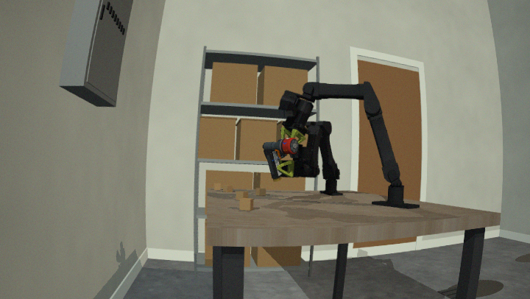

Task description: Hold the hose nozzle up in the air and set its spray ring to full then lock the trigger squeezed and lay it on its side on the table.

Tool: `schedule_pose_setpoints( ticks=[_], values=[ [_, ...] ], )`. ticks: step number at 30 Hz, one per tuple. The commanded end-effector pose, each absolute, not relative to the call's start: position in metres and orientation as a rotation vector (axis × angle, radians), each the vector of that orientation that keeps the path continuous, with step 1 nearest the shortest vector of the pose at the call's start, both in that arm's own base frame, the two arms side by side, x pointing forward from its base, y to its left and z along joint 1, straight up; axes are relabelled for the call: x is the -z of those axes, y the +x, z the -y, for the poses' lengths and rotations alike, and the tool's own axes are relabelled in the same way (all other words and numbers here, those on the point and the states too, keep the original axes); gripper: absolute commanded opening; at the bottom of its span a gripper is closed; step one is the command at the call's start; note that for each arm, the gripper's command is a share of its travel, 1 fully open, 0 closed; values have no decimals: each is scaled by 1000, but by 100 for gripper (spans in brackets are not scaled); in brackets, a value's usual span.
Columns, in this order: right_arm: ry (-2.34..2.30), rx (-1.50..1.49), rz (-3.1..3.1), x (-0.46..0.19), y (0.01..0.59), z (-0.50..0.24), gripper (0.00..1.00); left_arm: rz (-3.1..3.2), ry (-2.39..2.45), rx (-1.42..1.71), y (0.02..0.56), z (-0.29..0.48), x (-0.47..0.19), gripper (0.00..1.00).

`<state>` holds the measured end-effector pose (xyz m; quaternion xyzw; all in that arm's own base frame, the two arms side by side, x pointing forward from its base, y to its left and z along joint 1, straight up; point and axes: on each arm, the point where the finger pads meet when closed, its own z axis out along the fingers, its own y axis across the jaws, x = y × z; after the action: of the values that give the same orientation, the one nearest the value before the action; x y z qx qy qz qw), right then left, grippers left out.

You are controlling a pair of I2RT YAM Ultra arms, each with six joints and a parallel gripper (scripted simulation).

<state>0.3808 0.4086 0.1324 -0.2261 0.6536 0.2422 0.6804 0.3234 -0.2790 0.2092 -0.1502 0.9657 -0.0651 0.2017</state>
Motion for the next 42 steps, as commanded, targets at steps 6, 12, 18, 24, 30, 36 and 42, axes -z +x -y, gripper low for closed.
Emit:
schedule_pose_setpoints(
  ticks=[6,12,18,24,30,36,42],
  values=[
    [-418,-609,-1310,-201,386,-410,35,-2650,-427,204,337,278,-216,37],
    [-418,-609,-1310,-201,386,-410,35,-2653,-427,197,336,277,-214,37],
    [-421,-613,-1309,-201,384,-412,35,-2634,-407,242,337,288,-226,37],
    [-421,-612,-1310,-200,385,-411,35,-2643,-395,237,337,293,-223,37],
    [-421,-612,-1310,-200,385,-411,35,-2648,-392,234,336,295,-224,37],
    [-426,-619,-1309,-200,382,-414,35,-2634,-391,260,339,298,-230,37],
    [-426,-619,-1309,-200,381,-415,35,-2651,-374,262,341,305,-225,37]
  ],
)
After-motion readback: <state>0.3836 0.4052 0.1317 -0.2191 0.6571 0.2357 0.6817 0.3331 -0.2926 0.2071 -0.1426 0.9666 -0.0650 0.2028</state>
